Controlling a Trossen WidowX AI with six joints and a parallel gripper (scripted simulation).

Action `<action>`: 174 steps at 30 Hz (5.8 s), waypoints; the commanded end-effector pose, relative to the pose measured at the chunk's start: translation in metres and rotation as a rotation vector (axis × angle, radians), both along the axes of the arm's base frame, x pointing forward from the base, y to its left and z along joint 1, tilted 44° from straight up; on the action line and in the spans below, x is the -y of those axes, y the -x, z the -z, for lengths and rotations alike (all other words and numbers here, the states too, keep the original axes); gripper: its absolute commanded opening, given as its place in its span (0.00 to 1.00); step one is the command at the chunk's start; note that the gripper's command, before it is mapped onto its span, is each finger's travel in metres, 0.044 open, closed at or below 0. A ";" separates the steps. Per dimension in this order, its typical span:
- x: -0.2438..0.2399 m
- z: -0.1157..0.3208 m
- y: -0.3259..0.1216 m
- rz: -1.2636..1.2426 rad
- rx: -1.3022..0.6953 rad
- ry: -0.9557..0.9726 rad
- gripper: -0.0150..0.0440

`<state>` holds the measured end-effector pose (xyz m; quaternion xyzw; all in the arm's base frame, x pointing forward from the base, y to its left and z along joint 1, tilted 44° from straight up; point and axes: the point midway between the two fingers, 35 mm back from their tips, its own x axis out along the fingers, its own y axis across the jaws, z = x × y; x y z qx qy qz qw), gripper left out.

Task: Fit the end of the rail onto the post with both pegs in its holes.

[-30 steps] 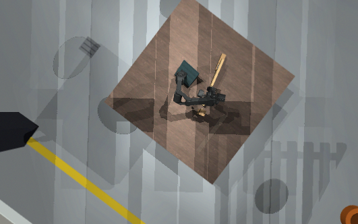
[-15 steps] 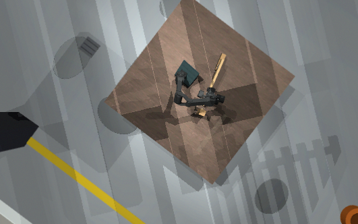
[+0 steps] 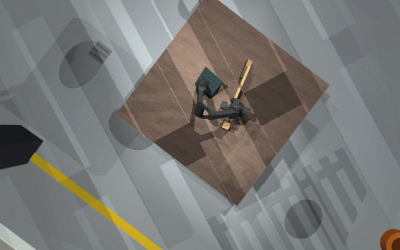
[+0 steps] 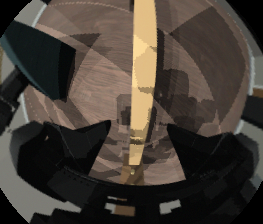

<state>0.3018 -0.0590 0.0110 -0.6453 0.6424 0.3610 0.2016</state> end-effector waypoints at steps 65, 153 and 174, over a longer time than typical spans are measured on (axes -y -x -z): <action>0.007 0.008 0.004 -0.005 -0.008 0.007 0.25; -0.011 -0.011 0.001 -0.005 -0.008 0.006 0.25; -0.011 -0.011 0.001 -0.005 -0.008 0.006 0.25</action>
